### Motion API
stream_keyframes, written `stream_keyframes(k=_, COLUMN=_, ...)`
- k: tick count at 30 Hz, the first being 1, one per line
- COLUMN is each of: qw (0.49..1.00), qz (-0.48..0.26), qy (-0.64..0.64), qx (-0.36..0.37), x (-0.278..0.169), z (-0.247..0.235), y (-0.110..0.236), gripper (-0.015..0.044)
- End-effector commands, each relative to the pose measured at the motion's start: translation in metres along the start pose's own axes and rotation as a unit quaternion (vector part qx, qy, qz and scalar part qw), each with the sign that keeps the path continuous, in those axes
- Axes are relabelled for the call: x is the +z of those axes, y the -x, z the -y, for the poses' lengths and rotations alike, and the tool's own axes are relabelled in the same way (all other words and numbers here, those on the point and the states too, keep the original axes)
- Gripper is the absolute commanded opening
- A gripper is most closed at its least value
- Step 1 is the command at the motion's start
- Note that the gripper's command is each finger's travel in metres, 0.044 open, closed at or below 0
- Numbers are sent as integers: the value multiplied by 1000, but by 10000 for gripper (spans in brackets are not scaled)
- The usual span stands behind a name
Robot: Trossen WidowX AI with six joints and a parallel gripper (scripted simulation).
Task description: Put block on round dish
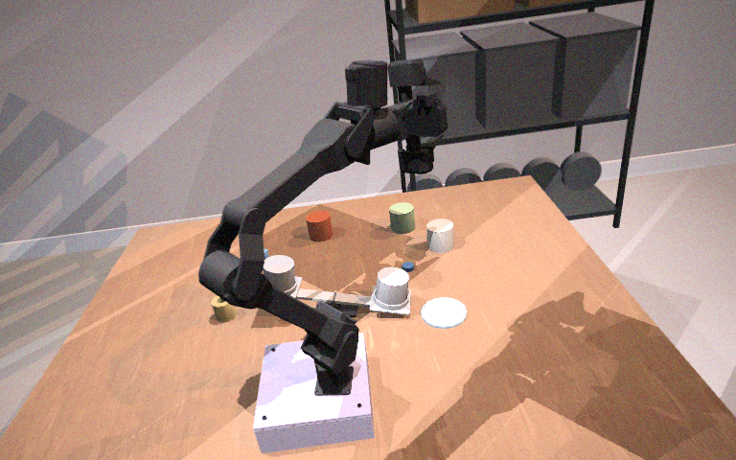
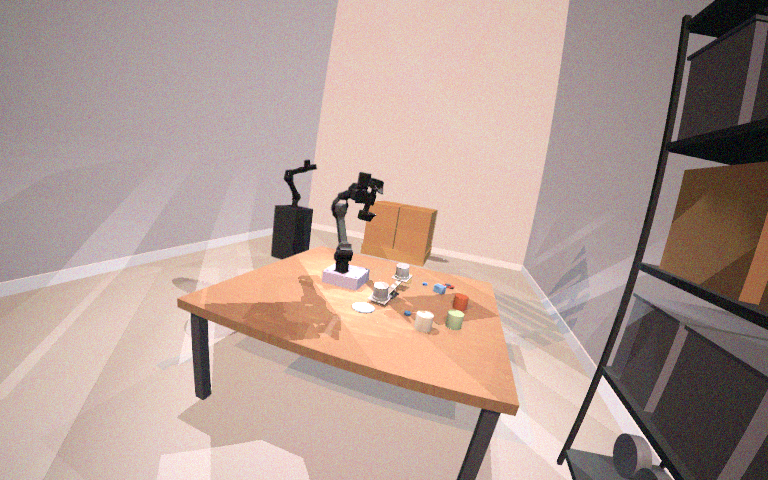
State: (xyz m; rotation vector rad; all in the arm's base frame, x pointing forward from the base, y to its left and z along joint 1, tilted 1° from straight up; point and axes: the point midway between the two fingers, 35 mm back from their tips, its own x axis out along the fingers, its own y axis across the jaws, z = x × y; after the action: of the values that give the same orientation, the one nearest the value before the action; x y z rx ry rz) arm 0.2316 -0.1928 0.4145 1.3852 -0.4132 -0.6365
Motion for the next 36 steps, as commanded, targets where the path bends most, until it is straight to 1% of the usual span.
stream_keyframes(k=1, qw=999, qz=-28, qy=31, qx=-20, x=-22, z=13, y=5, gripper=440)
stream_keyframes(k=10, qw=987, qz=-101, qy=110, qx=-59, x=-70, z=42, y=19, gripper=440)
stream_keyframes(k=19, qw=960, qz=-175, qy=201, qx=-86, x=-111, z=72, y=43, gripper=440)
stream_keyframes(k=28, qw=916, qz=-246, qy=301, qx=-97, x=-143, z=102, y=72, gripper=440)
stream_keyframes(k=36, qw=862, qz=-304, qy=394, qx=-94, x=-163, z=129, y=100, gripper=440)
